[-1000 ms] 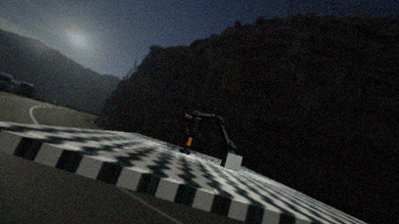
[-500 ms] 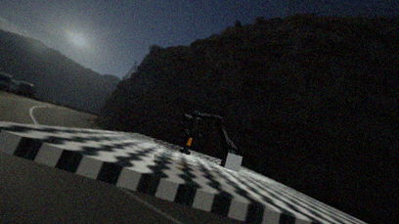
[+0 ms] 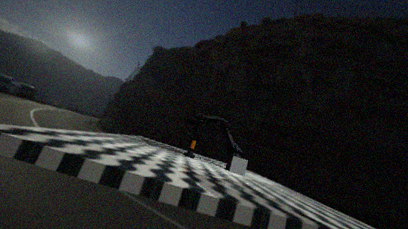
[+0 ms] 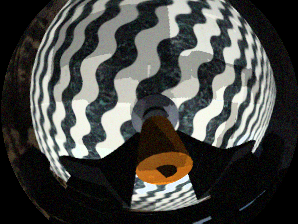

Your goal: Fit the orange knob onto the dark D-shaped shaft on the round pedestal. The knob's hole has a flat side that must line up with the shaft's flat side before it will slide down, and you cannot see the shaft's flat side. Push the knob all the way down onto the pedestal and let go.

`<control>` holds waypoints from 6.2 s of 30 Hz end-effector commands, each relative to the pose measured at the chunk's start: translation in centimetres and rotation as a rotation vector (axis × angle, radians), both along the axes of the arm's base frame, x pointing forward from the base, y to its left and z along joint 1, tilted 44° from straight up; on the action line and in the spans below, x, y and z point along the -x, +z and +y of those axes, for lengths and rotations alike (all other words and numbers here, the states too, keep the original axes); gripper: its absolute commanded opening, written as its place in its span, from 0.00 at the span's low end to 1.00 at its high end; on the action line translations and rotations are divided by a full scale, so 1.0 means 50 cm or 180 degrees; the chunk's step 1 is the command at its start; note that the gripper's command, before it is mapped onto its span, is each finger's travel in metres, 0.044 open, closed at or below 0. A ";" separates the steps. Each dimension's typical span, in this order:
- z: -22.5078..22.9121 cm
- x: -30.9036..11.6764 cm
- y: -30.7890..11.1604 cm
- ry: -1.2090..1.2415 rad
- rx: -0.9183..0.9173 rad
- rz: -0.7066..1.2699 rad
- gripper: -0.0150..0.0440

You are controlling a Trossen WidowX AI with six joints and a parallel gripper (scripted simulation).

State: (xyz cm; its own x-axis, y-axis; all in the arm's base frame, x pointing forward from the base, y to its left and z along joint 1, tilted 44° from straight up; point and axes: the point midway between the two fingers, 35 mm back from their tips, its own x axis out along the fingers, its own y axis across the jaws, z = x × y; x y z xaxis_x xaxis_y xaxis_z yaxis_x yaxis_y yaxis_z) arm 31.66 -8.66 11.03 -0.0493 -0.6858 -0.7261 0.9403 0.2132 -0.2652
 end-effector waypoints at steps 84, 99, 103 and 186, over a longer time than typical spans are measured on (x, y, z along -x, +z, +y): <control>-0.004 0.006 -0.004 -0.0990 0.0071 -0.0946 0.25; -0.005 0.006 -0.004 -0.0947 0.0069 -0.0906 0.25; -0.005 0.006 -0.004 -0.0947 0.0069 -0.0906 0.25; -0.004 0.004 -0.003 -0.1077 0.0077 -0.1029 0.25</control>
State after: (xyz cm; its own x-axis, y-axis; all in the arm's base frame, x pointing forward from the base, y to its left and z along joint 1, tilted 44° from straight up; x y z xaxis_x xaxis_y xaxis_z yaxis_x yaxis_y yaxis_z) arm 31.45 -8.86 10.91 -0.0470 -0.6853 -0.7267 0.9898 -0.1298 0.0583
